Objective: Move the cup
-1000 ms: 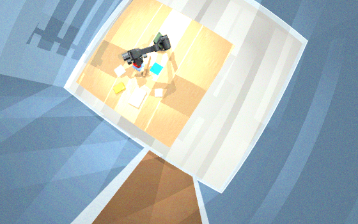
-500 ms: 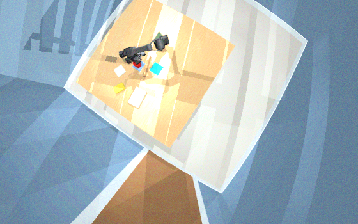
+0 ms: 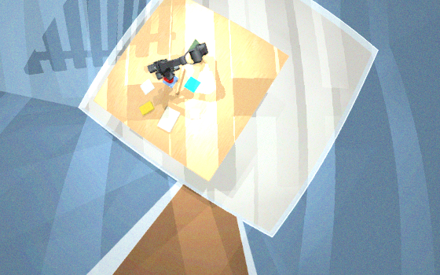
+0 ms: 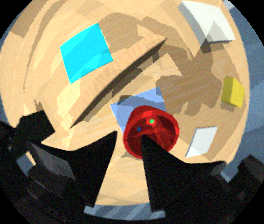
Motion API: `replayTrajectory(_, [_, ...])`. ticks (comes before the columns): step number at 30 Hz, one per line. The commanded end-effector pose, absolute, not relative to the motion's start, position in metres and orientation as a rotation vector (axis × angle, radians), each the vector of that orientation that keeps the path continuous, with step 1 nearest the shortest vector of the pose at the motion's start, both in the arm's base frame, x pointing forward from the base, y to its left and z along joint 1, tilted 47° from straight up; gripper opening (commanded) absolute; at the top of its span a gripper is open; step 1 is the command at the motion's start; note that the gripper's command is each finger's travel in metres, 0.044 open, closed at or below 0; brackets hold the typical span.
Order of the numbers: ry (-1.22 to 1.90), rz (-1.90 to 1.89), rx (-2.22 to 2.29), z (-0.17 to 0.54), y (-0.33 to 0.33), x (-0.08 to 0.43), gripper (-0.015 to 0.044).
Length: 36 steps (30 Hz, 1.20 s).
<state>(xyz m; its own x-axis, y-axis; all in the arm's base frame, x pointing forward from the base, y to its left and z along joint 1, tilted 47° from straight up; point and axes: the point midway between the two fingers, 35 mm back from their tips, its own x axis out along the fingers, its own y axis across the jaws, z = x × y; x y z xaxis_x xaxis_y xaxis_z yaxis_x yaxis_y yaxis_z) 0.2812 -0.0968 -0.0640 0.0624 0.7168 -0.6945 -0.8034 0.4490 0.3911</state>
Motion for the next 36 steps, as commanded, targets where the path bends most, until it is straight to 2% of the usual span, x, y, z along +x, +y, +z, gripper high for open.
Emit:
replayTrajectory(1, [0.976, 1.152, -0.099, -0.068, -0.091, 0.281, 0.0148])
replayTrajectory(24, [0.974, 1.154, -0.097, -0.089, -0.067, 0.281, 0.0148])
replayTrajectory(27, [0.973, 1.156, -0.105, -0.088, -0.069, 0.282, 0.0069])
replayTrajectory(36, [0.973, 1.156, -0.105, -0.088, -0.069, 0.282, 0.0009])
